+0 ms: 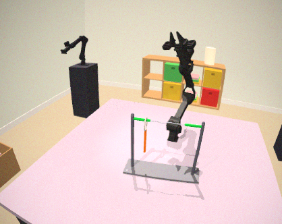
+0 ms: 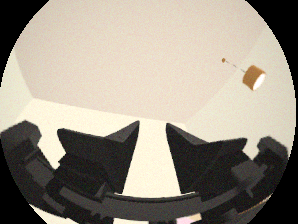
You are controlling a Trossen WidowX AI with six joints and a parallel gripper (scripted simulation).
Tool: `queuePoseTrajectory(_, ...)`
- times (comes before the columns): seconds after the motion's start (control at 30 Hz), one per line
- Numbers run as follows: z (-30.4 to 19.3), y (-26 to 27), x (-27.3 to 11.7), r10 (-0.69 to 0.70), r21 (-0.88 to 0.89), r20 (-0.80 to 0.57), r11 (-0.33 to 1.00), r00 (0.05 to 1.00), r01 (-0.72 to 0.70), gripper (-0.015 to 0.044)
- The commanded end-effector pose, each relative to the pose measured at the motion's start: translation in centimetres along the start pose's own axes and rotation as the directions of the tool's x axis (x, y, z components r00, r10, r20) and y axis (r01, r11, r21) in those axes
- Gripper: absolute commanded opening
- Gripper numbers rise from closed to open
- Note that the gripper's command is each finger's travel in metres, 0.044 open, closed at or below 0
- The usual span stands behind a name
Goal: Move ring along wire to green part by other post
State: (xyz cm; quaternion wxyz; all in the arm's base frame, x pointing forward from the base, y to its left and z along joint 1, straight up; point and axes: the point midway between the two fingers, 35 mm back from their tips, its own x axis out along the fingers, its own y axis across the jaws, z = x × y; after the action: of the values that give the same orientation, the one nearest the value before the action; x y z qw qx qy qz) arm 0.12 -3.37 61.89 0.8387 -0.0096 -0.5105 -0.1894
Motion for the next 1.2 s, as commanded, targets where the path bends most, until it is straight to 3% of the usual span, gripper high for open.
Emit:
queuePoseTrajectory(0.0, -4.9, 1.4, 0.4, 0.067, -0.089, -0.089, 0.993, 0.994, -0.075, 0.016)
queuePoseTrajectory(0.3, -18.0, 1.6, -0.6, 0.148, -0.195, -0.34, 0.955, 0.929, -0.224, 0.016)
queuePoseTrajectory(0.6, -31.0, -1.8, -5.5, 0.175, -0.189, -0.599, 0.917, 0.781, -0.351, 0.016)
queuePoseTrajectory(0.93, -40.3, -6.1, -14.3, 0.223, -0.073, -0.795, 0.888, 0.565, -0.453, 0.016)
queuePoseTrajectory(1.17, -43.7, -8.3, -23.3, 0.277, 0.083, -0.881, 0.888, 0.384, -0.451, 0.016)
